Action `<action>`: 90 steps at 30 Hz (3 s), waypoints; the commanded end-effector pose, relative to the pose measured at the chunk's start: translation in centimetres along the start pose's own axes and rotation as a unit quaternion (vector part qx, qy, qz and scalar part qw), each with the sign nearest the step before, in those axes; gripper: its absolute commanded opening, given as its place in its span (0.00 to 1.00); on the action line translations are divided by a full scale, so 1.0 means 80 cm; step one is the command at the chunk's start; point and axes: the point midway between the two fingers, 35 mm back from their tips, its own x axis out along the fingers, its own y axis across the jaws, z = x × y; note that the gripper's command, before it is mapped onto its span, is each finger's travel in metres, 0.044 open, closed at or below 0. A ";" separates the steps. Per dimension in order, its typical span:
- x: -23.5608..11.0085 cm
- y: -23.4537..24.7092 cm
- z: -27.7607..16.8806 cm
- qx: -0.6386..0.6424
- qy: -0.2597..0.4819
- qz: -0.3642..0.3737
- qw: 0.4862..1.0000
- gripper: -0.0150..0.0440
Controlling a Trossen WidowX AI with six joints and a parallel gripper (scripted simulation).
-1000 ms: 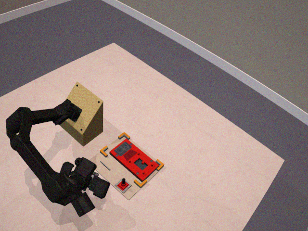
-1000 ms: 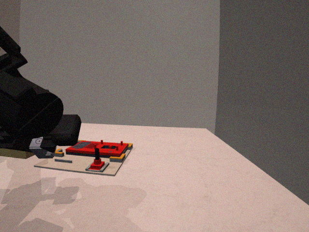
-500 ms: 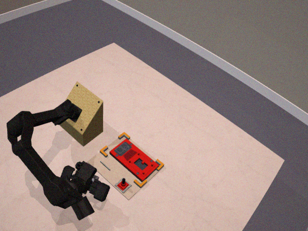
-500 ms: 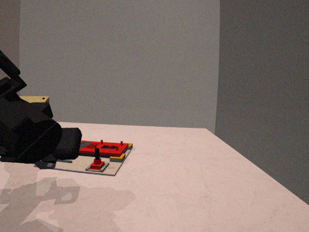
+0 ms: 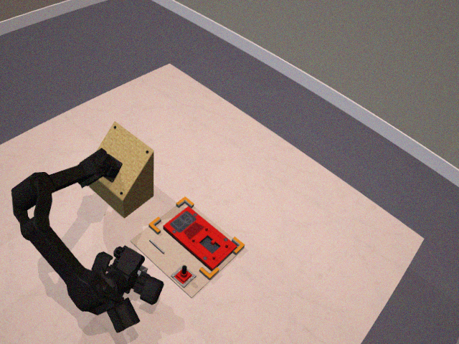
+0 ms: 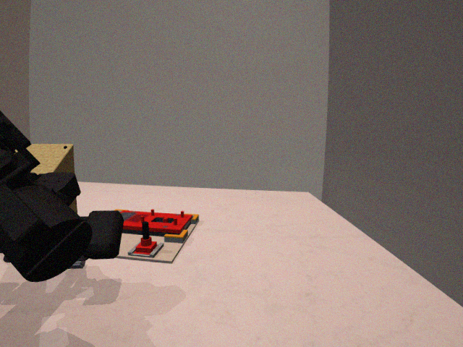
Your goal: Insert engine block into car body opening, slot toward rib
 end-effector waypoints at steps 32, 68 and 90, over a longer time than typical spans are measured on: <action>-0.005 0.000 -0.006 -0.004 -0.001 0.002 1.000 1.00; -0.043 -0.001 -0.007 0.049 0.012 0.004 0.999 1.00; -0.039 -0.003 0.002 0.386 0.093 -0.020 0.918 1.00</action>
